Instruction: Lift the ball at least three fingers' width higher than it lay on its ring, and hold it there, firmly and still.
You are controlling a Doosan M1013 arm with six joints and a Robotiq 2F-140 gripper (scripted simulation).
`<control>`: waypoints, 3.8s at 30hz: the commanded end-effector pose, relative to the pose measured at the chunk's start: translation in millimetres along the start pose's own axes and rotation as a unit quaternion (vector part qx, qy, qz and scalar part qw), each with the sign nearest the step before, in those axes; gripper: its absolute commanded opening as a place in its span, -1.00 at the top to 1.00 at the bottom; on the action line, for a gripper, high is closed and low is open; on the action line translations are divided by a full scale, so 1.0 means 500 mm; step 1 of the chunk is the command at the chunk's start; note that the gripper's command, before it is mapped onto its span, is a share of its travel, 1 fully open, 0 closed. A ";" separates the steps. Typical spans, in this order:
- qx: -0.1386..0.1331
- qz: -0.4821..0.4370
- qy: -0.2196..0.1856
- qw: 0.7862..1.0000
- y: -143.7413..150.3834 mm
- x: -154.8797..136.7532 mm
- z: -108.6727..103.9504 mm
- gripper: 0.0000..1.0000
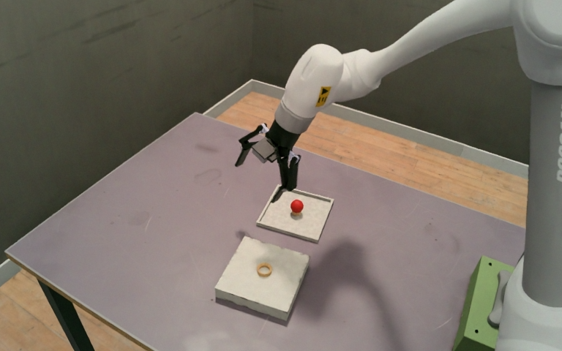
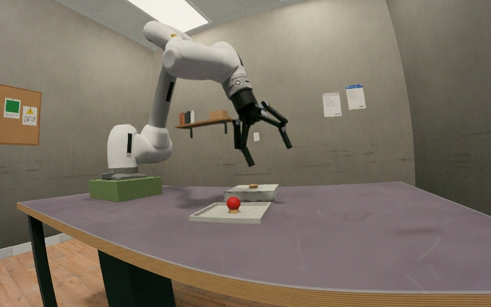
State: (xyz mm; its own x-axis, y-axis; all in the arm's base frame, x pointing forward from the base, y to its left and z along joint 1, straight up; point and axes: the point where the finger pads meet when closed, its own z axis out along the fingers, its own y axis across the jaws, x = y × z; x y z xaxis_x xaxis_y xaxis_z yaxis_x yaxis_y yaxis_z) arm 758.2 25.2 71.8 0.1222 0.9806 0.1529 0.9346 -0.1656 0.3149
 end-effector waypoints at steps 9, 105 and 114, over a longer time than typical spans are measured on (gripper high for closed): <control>0.146 -0.147 -0.043 0.977 -0.108 -0.188 -0.014 -1.00; 0.173 -0.170 -0.049 0.969 -0.142 -0.232 0.014 0.80; 0.173 -0.170 -0.049 0.969 -0.142 -0.232 0.014 0.80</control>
State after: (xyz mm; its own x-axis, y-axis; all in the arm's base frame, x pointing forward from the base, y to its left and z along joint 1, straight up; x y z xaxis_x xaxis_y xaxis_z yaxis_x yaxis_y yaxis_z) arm 679.3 -75.9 24.5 -0.1964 0.9805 0.0009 0.9805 0.1964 -0.0050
